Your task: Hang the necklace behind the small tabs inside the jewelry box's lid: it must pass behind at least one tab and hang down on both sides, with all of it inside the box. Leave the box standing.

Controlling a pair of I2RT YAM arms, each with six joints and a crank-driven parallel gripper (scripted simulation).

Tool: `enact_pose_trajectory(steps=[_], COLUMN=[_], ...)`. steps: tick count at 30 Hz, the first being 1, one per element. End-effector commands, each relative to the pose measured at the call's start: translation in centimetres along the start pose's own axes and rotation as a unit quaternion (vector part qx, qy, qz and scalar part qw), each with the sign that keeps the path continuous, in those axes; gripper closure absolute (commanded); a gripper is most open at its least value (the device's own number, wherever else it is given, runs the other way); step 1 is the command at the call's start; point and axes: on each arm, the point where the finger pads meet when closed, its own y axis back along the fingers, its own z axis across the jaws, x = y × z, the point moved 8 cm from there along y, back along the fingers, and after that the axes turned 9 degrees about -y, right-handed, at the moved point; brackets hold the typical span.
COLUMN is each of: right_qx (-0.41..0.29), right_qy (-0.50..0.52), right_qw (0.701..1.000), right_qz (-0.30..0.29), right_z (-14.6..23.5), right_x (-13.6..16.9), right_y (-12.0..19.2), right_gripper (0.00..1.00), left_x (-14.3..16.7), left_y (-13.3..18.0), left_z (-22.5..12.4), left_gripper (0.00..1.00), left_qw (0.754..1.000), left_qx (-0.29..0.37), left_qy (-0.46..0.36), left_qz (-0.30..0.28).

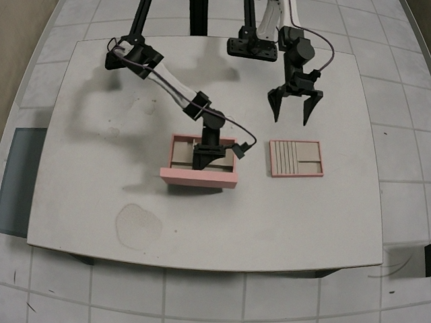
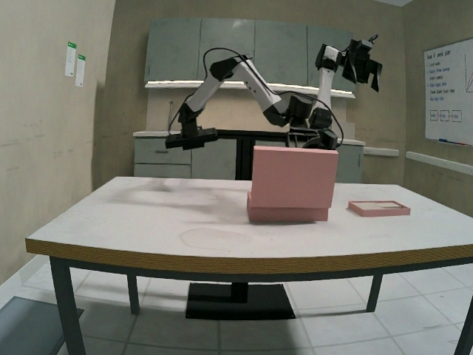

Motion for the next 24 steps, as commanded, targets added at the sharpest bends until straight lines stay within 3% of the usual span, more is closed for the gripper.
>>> enact_pose_trajectory(steps=[1,20,21,24], right_qx=[0.040,0.040,0.040,0.022], right_qy=[-0.064,-0.065,-0.065,-0.038], right_qw=[0.997,0.997,0.997,0.999], right_qz=[-0.013,-0.013,-0.013,-0.005], right_z=[-4.3,-4.3,-4.3,-2.7], right_x=[-0.5,-0.4,-0.4,-0.5], right_y=[-0.1,-0.1,-0.2,-0.1], right_gripper=[0.89,0.89,0.95,0.95], left_x=[-1.5,-1.5,-1.5,-1.5], left_y=[0.4,0.4,0.4,0.4], left_z=[-0.1,-0.1,-0.1,-0.1], left_gripper=[0.00,0.00,0.00,0.00], left_qw=[0.999,0.999,0.999,0.999], left_qx=[0.004,0.004,0.004,0.004], left_qy=[-0.005,-0.005,-0.005,-0.005], left_qz=[-0.034,-0.034,-0.034,-0.034])
